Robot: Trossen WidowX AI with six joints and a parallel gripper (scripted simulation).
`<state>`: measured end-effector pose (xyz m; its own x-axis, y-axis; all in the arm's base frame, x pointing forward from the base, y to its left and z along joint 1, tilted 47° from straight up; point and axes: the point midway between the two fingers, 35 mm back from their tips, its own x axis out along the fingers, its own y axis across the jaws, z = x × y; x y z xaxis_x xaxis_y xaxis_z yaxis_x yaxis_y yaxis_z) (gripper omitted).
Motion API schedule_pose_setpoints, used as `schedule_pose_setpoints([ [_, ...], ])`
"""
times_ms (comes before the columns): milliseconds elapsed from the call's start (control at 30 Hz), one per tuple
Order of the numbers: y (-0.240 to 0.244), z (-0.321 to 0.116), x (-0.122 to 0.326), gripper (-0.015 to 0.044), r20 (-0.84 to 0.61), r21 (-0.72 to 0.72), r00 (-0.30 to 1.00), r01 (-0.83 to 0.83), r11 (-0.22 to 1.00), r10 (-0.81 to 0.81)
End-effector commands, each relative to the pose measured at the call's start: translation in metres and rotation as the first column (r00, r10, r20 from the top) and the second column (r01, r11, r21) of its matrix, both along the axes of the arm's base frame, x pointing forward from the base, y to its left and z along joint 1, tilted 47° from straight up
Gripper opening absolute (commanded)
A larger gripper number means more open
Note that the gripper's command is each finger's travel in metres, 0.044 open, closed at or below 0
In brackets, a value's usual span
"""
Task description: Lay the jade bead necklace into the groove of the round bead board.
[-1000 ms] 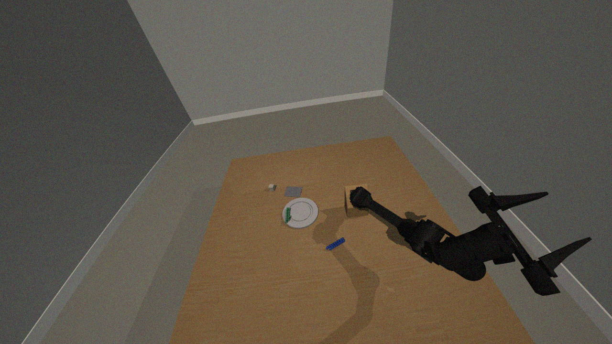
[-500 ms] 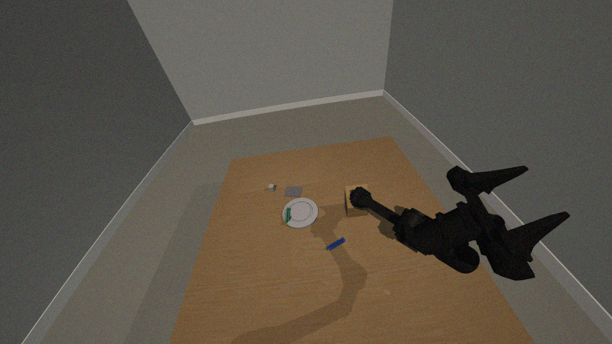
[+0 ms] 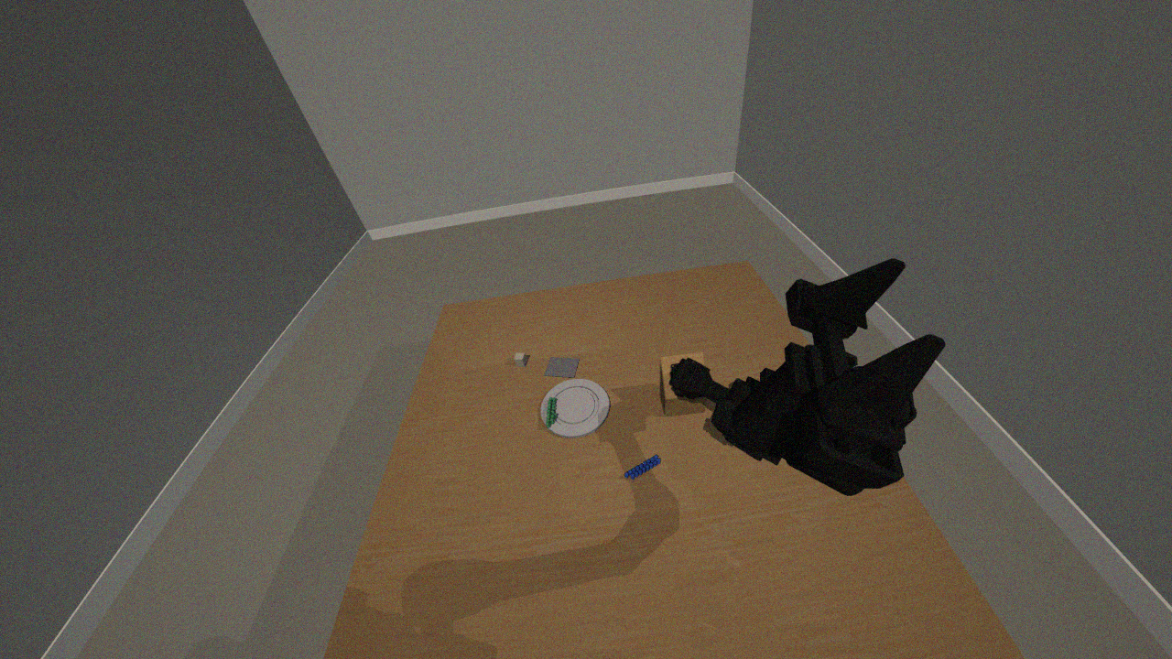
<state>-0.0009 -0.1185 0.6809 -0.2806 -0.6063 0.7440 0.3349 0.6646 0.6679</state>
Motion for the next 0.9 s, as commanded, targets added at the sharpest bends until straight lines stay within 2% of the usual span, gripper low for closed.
schedule_pose_setpoints([
  [0,-0.014,-0.001,0.032,0.0380,-0.106,0.022,0.994,0.001,1.000,0.001],
  [433,-0.047,-0.017,0.117,0.0380,-0.408,0.063,0.913,0.016,0.998,0.012],
  [867,-0.070,-0.046,0.201,0.0380,-0.658,0.087,0.750,-0.005,0.996,0.061],
])
